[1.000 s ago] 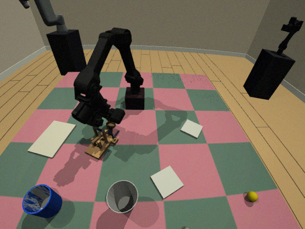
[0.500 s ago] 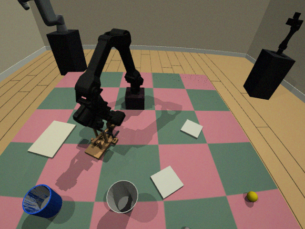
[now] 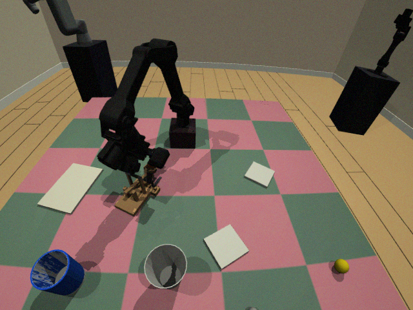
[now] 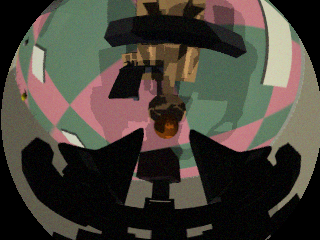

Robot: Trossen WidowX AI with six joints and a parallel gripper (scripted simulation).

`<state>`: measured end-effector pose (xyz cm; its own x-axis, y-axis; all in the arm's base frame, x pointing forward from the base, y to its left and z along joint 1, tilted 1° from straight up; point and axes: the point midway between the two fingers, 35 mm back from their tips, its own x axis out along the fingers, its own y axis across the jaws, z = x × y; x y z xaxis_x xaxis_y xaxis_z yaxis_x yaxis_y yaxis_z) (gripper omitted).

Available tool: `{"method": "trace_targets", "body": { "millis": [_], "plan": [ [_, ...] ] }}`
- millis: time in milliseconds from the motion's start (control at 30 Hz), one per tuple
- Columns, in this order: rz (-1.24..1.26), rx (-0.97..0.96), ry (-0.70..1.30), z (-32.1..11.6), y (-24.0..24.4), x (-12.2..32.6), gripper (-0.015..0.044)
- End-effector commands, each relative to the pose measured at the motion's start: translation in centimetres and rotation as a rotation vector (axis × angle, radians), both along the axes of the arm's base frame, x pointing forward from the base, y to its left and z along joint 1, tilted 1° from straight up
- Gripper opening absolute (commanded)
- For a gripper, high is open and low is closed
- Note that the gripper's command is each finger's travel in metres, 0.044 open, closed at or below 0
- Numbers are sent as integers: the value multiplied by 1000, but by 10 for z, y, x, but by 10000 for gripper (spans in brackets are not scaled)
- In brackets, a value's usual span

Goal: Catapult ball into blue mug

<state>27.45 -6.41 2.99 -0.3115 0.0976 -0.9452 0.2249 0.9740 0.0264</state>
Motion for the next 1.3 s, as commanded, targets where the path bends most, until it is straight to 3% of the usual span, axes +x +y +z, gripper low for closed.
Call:
{"method": "trace_targets", "body": {
  "millis": [0,100,200,267,733,1267],
  "plan": [
    [0,-6,-19,54,-2,4,367],
    [-1,-5,-15,97,-2,-2,440],
    [-1,-5,-15,100,-2,-3,440],
    [-6,-10,-38,79,-4,8,440],
    [-36,-125,-498,103,-41,143,440],
    [-68,-247,-1009,178,-80,274,440]
  ]
}}
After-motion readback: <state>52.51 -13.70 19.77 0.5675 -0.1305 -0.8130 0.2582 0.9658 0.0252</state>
